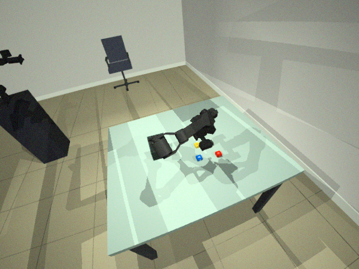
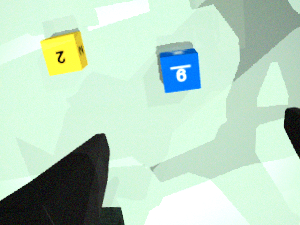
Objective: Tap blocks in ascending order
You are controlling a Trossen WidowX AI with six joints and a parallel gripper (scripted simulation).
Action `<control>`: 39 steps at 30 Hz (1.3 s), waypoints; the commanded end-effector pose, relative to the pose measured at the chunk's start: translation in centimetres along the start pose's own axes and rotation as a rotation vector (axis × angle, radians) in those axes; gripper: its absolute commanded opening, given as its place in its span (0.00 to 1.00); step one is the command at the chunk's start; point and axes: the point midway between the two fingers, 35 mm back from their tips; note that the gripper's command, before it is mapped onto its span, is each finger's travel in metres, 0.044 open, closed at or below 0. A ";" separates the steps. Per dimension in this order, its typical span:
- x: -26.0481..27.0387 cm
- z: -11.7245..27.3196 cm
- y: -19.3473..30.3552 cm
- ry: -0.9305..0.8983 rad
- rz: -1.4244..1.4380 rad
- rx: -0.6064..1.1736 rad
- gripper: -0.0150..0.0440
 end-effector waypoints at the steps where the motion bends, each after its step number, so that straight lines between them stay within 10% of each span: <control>1: 0.0 0.0 0.0 -0.002 -0.005 0.003 0.93; 12: 9.0 0.1 0.3 -0.006 -0.006 0.004 0.93; 39: 11.5 0.2 0.5 -0.009 -0.001 0.003 0.93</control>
Point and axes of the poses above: the point midway between the two fingers, 35 mm back from their tips, its own z axis back along the fingers, its own x axis across the jaws, y = z × x, and after that the axes turned 15 degrees about -z, right-handed
